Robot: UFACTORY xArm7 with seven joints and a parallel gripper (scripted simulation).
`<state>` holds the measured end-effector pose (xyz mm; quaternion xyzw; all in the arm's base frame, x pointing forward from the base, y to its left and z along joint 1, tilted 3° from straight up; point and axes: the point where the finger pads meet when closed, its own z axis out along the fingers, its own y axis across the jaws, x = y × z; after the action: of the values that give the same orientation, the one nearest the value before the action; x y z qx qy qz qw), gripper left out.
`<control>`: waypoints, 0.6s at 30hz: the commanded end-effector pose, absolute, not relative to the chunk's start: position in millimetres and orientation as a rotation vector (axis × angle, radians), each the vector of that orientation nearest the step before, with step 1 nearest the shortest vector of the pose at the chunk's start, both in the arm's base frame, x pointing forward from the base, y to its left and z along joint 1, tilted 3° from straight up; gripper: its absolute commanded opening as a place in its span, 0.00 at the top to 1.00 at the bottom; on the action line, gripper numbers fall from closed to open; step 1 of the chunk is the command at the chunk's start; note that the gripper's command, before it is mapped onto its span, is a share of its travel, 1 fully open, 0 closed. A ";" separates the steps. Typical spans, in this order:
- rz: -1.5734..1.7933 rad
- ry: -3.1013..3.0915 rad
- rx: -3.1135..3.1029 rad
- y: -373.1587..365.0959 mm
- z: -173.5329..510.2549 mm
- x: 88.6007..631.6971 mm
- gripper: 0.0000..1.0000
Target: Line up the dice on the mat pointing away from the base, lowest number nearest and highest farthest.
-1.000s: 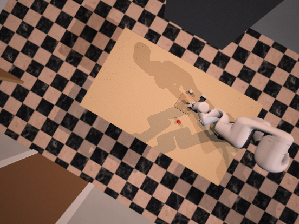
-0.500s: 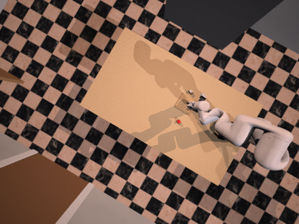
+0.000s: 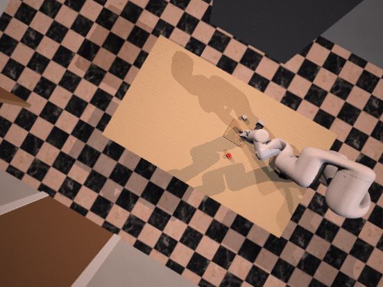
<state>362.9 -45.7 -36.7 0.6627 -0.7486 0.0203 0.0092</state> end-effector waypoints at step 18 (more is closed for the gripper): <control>0.066 -2.340 2.071 -45.9 -39.0 364.2 0.79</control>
<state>362.9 -45.8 -39.2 0.6627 -0.7486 0.0203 0.0093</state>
